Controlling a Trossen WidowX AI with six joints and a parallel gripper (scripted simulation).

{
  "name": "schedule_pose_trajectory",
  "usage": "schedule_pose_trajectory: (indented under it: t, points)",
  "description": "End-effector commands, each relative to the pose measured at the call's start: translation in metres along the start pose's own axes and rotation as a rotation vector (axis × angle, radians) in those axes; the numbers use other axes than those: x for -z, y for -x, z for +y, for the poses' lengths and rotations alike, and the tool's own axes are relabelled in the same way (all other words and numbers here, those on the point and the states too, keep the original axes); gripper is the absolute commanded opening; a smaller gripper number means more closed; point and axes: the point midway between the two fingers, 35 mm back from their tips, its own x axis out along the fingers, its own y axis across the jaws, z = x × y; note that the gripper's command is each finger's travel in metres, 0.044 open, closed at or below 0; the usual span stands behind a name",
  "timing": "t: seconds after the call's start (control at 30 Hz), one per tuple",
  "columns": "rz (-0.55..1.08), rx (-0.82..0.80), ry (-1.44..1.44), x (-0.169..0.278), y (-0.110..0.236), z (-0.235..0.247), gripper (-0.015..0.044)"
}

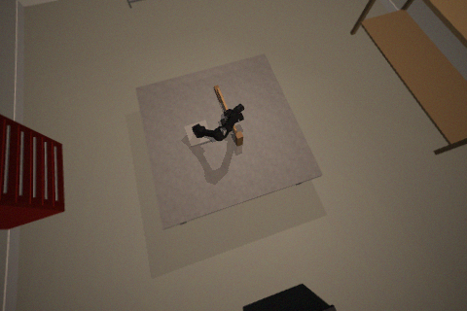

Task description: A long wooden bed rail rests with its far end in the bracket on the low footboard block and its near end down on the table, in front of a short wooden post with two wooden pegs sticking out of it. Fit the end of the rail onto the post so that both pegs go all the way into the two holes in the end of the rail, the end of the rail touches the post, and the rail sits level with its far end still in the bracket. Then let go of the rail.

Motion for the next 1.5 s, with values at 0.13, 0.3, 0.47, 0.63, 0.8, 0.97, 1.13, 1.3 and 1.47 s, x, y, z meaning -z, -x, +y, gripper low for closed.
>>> schedule_pose_trajectory:
  t: [0.13,0.3,0.47,0.63,0.8,0.97,1.13,1.3,1.47]
  points:
    - [-0.018,0.008,-0.001,-0.0029,0.0080,-0.0024,0.0000]
    - [-0.018,0.008,-0.001,-0.0029,0.0105,-0.0023,0.0000]
    - [-0.018,0.008,-0.001,-0.0029,0.0126,-0.0023,0.0000]
    - [-0.018,0.008,-0.001,-0.0029,0.0107,-0.0022,0.0000]
    - [-0.018,0.008,-0.001,-0.0029,0.0082,-0.0020,0.0000]
    - [-0.018,0.008,-0.001,-0.0029,0.0064,-0.0015,0.0000]
    - [-0.018,0.008,-0.001,-0.0029,0.0079,-0.0010,0.0000]
    - [-0.018,0.008,-0.001,-0.0029,0.0095,-0.0007,0.0000]
    - [-0.018,0.008,-0.001,-0.0029,0.0094,-0.0004,0.0000]
